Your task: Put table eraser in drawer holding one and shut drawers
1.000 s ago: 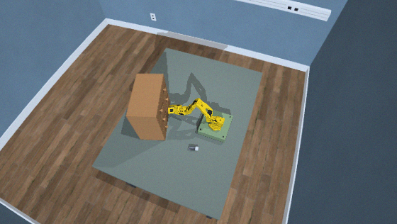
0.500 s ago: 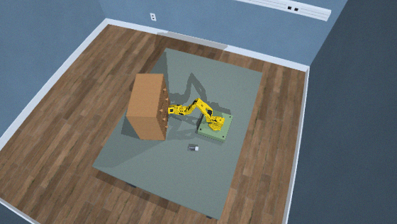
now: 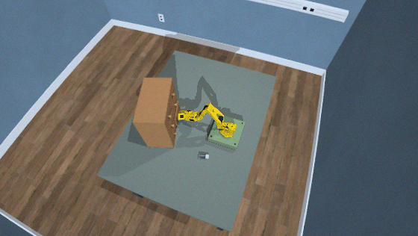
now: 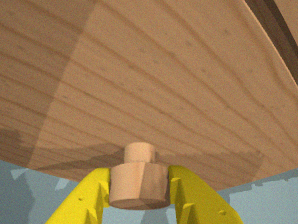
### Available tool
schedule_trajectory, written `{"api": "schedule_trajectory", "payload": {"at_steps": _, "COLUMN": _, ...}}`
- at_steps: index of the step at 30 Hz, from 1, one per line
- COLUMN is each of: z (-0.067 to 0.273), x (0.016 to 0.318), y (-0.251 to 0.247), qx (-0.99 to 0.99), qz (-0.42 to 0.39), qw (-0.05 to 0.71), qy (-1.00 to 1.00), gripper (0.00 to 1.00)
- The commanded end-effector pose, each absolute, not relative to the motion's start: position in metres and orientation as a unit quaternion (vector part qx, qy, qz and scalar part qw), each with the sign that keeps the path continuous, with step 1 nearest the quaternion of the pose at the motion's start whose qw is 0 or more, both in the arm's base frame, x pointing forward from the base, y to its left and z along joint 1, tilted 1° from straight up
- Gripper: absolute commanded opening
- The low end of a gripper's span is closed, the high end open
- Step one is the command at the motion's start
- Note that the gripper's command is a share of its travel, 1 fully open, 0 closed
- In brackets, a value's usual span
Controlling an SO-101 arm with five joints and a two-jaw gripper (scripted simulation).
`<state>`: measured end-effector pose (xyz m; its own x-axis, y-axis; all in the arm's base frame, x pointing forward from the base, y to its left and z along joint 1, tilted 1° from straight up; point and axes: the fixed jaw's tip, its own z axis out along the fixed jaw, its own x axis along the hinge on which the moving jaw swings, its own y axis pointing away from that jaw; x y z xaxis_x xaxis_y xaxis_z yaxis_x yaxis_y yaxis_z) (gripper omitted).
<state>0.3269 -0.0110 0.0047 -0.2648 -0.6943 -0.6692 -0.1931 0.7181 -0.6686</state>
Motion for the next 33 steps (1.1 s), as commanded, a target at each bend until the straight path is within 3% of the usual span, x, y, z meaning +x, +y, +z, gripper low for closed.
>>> {"api": "schedule_trajectory", "payload": {"at_steps": 1, "z": 0.0042, "x": 0.3226, "y": -0.0111, "qx": -0.296, "qz": -0.236, "qw": 0.527, "qy": 0.761, "gripper": 0.00}}
{"api": "schedule_trajectory", "payload": {"at_steps": 33, "z": 0.0042, "x": 0.3129, "y": -0.0141, "qx": -0.291, "qz": -0.239, "qw": 0.526, "qy": 0.763, "gripper": 0.00}}
